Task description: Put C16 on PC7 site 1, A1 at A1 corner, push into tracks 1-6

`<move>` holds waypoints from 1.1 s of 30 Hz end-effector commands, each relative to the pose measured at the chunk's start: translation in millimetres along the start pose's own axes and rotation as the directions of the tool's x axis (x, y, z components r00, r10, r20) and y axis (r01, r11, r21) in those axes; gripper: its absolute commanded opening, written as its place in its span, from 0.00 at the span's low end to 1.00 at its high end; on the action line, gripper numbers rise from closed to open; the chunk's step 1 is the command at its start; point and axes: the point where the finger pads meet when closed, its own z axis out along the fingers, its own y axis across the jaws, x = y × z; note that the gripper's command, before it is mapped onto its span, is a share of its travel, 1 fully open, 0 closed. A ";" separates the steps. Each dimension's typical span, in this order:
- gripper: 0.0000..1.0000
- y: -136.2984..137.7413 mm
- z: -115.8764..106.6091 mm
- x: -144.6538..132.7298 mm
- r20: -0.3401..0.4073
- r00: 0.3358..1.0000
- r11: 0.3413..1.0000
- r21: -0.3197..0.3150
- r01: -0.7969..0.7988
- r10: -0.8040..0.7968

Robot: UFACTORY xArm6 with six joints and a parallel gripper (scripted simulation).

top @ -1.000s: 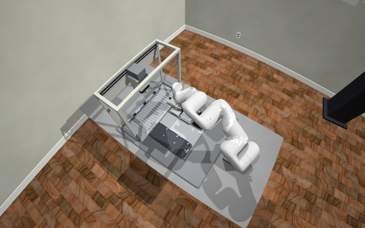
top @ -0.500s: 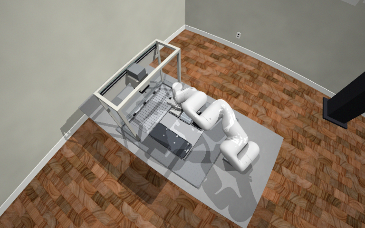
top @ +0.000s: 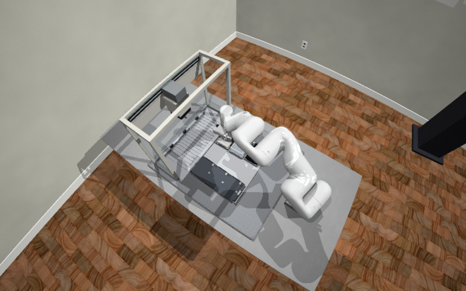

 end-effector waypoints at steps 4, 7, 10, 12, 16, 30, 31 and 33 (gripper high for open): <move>0.00 2.2 -6.3 -0.4 0.002 1.000 1.000 -0.006 0.000 0.000; 0.00 2.2 -7.6 -0.4 0.002 1.000 1.000 -0.006 0.000 0.000; 0.00 2.2 -9.6 -0.4 0.002 1.000 1.000 -0.006 0.000 0.000; 0.00 2.2 -10.9 -0.4 0.002 1.000 1.000 -0.006 0.000 0.000; 0.00 2.2 -13.6 -0.4 0.002 1.000 1.000 -0.006 0.000 0.000; 0.00 2.1 -21.6 -0.4 0.002 1.000 1.000 -0.006 0.000 0.000; 0.00 2.1 -22.3 -0.4 0.002 1.000 1.000 -0.006 0.000 0.000; 0.00 2.1 -22.3 -0.4 0.002 1.000 1.000 -0.006 0.000 0.000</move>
